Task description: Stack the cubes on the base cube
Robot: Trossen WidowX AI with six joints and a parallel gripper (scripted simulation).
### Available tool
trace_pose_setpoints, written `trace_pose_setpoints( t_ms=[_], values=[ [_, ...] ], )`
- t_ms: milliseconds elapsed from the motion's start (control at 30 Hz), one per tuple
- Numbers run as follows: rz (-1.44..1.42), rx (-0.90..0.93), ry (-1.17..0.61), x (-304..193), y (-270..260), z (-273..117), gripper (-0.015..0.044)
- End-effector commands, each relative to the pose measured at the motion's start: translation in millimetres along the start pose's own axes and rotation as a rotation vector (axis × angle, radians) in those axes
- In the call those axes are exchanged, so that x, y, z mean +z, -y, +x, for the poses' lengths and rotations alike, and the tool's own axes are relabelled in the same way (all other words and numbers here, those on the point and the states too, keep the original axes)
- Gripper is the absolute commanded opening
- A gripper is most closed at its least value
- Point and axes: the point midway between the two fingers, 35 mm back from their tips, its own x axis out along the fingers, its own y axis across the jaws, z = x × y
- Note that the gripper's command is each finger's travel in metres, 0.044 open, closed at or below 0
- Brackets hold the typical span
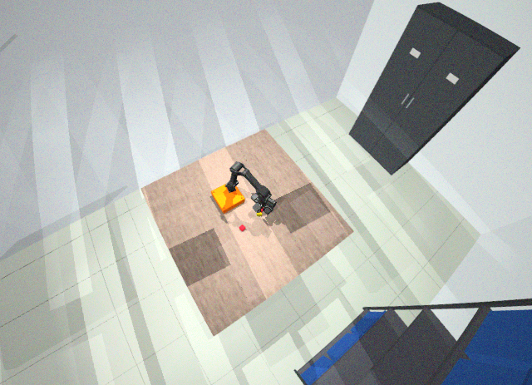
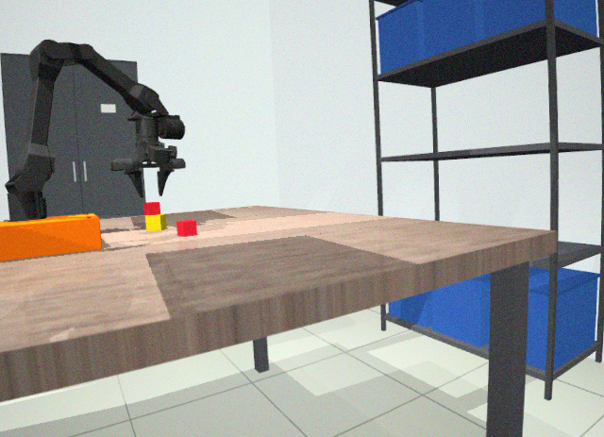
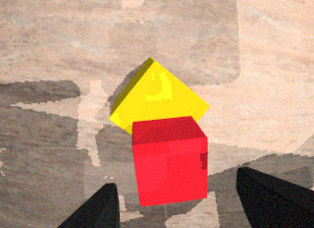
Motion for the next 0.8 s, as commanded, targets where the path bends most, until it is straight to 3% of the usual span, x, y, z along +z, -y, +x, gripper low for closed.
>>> trace_pose_setpoints(
  t_ms=[0,767],
  values=[
    [0.02,0.005,-0.003,14.2,-4.5,-3.4,0.0265],
    [0.009,0.011,0.008,164.6,-11.3,-31.9,0.0265]
  ],
)
